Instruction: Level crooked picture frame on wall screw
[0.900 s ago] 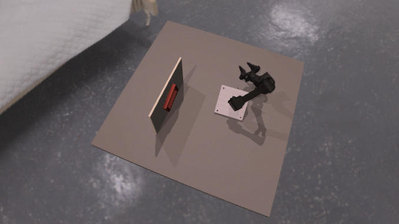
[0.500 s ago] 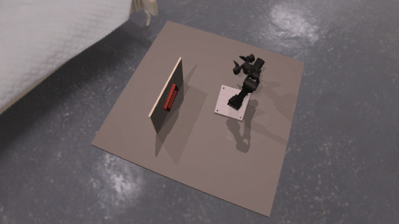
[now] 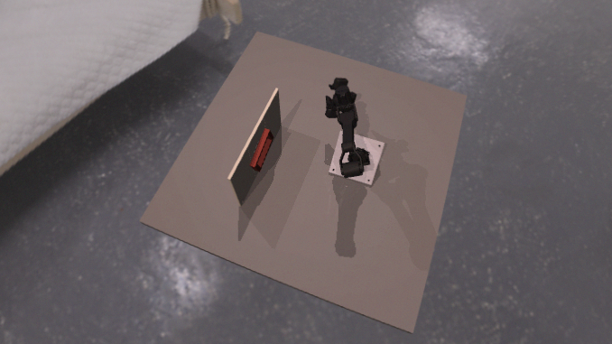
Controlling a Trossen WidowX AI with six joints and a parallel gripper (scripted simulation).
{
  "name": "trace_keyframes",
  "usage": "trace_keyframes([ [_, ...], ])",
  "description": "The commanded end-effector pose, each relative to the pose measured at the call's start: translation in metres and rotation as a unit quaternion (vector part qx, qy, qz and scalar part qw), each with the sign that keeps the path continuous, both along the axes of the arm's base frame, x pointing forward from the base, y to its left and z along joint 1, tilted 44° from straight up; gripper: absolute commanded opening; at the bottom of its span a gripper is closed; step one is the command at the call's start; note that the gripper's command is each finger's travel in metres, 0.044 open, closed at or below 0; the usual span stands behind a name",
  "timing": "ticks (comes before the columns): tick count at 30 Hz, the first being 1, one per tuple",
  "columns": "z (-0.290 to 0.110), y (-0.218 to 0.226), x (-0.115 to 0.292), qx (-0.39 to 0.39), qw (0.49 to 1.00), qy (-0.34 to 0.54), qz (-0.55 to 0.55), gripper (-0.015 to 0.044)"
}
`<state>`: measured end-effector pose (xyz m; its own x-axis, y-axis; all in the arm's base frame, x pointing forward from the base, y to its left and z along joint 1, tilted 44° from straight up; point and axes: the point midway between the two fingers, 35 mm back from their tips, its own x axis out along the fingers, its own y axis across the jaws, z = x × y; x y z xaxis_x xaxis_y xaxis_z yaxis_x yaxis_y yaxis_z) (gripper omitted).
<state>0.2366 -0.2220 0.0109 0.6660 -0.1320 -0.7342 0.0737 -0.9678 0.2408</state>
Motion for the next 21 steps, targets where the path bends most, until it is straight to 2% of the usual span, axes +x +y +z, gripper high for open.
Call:
trace_keyframes([
  [1, 0.027, 0.034, 0.023, -0.07, 0.996, 0.007, 0.059, 0.026],
  [6, 0.072, 0.086, 0.047, -0.169, 0.977, -0.015, 0.129, 0.026],
  [11, 0.115, 0.141, 0.054, -0.253, 0.947, -0.064, 0.185, 0.026],
  [21, 0.188, 0.234, 0.018, -0.349, 0.877, -0.215, 0.248, 0.026],
])
